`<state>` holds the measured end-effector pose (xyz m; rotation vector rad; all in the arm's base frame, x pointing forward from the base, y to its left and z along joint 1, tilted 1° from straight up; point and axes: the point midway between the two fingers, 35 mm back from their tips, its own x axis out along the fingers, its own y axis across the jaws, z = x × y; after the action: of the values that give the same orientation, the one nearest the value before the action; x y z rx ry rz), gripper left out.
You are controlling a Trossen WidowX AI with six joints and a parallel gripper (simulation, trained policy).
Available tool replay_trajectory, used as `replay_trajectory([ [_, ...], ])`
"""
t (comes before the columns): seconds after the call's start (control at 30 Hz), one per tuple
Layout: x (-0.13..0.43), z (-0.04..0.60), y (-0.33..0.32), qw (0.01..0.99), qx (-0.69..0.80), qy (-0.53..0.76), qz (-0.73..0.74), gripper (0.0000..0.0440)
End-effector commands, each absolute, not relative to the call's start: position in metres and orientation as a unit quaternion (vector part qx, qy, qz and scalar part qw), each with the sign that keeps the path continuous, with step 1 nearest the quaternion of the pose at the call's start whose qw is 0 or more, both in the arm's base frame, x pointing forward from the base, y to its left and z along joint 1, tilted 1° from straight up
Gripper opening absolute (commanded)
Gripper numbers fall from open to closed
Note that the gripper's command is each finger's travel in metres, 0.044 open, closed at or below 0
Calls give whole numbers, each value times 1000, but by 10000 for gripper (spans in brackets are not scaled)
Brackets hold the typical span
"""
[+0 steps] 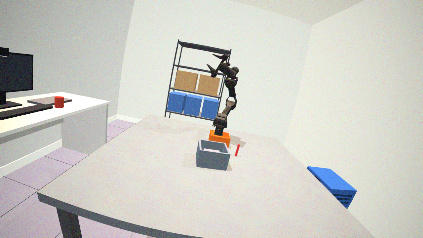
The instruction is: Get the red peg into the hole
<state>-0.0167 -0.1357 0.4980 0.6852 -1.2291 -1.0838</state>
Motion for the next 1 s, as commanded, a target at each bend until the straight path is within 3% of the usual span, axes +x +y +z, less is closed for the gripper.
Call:
replay_trajectory([
  [0.0, -13, 498, -136, 637, 294, -530, -477, 419],
  [0.07, -2, 499, -137, 653, 283, -512, -481, 440],
  [0.47, 102, 487, -134, 777, 243, -368, -449, 440],
  [0.97, 230, 416, -85, 897, 228, -160, -344, 440],
])
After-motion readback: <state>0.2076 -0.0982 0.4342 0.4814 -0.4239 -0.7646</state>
